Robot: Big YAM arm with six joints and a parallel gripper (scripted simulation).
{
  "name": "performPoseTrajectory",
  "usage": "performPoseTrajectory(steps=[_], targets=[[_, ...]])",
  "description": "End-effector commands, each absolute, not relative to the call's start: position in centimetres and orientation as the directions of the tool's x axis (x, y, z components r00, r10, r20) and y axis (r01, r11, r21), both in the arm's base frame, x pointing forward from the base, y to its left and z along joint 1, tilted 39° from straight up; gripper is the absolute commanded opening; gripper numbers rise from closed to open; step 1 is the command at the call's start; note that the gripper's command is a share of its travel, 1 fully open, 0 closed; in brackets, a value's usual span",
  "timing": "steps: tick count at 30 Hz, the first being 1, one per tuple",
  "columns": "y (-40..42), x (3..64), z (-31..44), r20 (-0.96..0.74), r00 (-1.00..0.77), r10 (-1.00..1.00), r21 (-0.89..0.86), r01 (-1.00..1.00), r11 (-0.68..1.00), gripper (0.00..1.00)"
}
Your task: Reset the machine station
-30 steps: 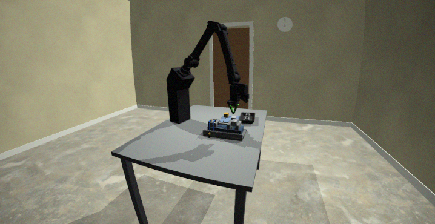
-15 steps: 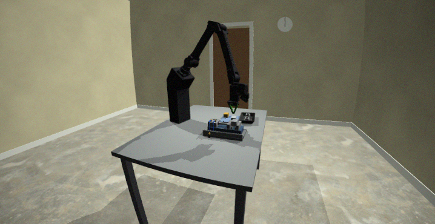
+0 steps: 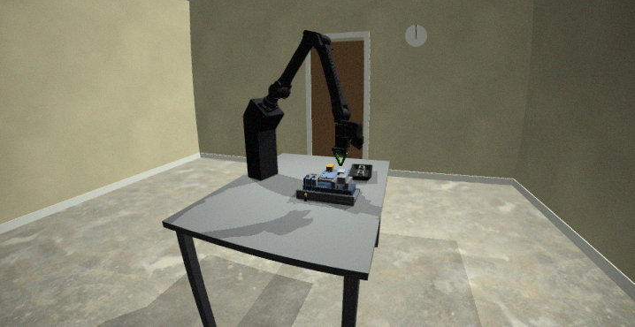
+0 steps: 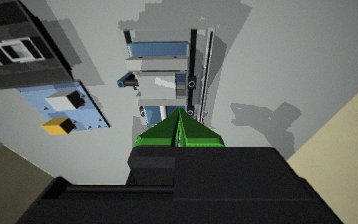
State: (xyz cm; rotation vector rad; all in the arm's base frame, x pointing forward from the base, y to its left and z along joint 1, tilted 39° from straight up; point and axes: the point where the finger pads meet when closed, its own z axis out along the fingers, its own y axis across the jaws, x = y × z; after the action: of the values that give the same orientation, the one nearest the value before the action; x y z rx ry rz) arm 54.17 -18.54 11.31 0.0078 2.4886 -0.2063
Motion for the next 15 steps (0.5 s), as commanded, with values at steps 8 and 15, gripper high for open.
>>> performPoseTrajectory(steps=[8, 15], targets=[[-19.73, 54.43, 11.80, -0.609, -0.792, -0.045, -0.156, 0.064, 0.986, 0.00], [-19.92, 54.98, 11.47, -0.610, -0.790, -0.059, -0.165, 0.054, 0.985, 0.00]])
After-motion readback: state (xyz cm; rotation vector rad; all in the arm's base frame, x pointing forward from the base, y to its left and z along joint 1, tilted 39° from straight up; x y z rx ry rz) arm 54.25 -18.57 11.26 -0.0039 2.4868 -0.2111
